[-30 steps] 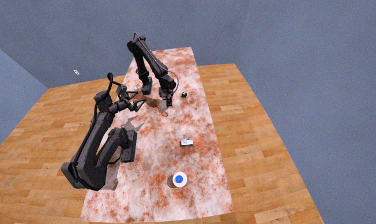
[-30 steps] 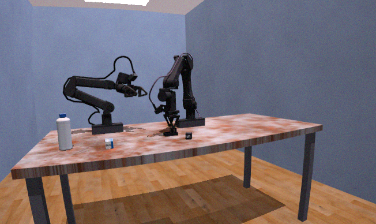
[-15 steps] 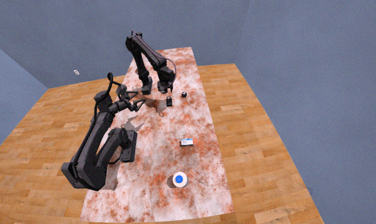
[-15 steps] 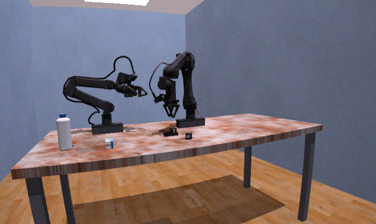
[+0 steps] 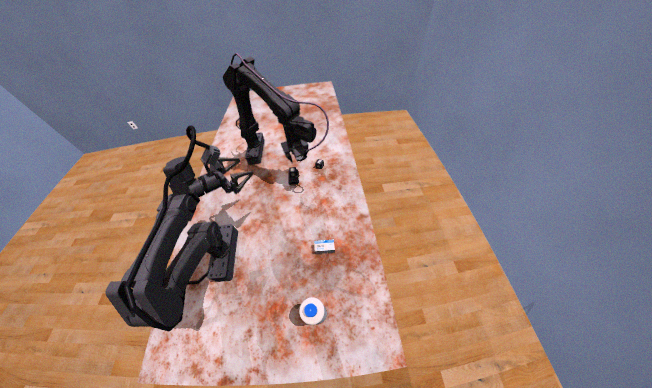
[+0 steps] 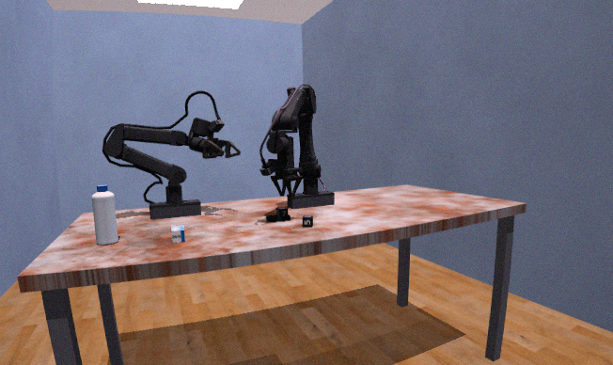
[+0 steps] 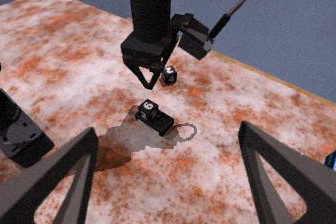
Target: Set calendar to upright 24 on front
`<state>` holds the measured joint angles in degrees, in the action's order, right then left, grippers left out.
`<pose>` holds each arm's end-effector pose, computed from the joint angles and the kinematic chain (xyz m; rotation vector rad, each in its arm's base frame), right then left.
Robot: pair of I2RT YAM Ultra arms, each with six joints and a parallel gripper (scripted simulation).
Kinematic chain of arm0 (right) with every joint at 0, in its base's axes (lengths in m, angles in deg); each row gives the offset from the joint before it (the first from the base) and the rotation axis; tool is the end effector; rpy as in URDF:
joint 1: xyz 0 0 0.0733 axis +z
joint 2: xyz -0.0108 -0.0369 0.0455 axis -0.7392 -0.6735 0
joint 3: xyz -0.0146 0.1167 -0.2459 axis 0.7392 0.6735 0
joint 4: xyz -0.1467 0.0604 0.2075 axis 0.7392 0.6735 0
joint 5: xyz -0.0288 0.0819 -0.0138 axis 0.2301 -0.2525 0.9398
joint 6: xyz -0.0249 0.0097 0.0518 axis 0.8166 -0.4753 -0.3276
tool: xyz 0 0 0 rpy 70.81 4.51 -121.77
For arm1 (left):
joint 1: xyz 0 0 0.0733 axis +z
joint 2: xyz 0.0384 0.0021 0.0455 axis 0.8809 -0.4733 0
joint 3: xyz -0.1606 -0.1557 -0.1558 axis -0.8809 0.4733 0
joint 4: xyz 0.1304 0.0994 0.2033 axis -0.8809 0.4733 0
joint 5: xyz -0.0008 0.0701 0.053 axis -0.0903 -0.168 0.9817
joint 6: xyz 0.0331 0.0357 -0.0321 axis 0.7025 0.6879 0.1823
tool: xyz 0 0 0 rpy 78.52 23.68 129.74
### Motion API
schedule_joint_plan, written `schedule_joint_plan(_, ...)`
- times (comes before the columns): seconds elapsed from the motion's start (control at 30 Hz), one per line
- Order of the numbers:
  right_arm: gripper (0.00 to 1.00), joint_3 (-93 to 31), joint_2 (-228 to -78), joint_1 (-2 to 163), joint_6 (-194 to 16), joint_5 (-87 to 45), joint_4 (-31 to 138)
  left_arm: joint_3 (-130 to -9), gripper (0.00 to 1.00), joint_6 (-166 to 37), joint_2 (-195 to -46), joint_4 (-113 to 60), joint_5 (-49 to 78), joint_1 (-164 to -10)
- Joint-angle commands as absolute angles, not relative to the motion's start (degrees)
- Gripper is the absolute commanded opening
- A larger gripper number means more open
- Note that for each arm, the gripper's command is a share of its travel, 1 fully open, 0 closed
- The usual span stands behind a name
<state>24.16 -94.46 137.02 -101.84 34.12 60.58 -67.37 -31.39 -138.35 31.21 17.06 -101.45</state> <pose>0.0327 0.1244 0.2282 -0.6056 1.6974 0.4397 0.2423 -0.1998 0.1897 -1.8109 -2.5415 -0.0027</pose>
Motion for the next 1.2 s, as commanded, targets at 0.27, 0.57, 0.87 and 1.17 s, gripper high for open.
schedule_joint_plan(0.27,1.0,23.0,-94.8,137.2,-102.0,35.1,60.4,-75.8,0.55,-55.4,-148.4,25.5,16.7,-91.0)
schedule_joint_plan(0.57,1.0,23.0,-94.8,137.2,-102.0,35.1,60.4,-78.8,0.55,-59.5,-152.8,25.7,17.0,-87.6)
schedule_joint_plan(0.87,1.0,23.0,-94.8,137.2,-102.0,35.1,60.4,-78.9,0.55,-59.3,-152.4,25.8,17.0,-88.0)
schedule_joint_plan(1.17,1.0,23.0,-94.8,137.2,-102.0,35.1,60.4,-79.7,0.55,-59.8,-154.4,24.4,17.0,-88.4)
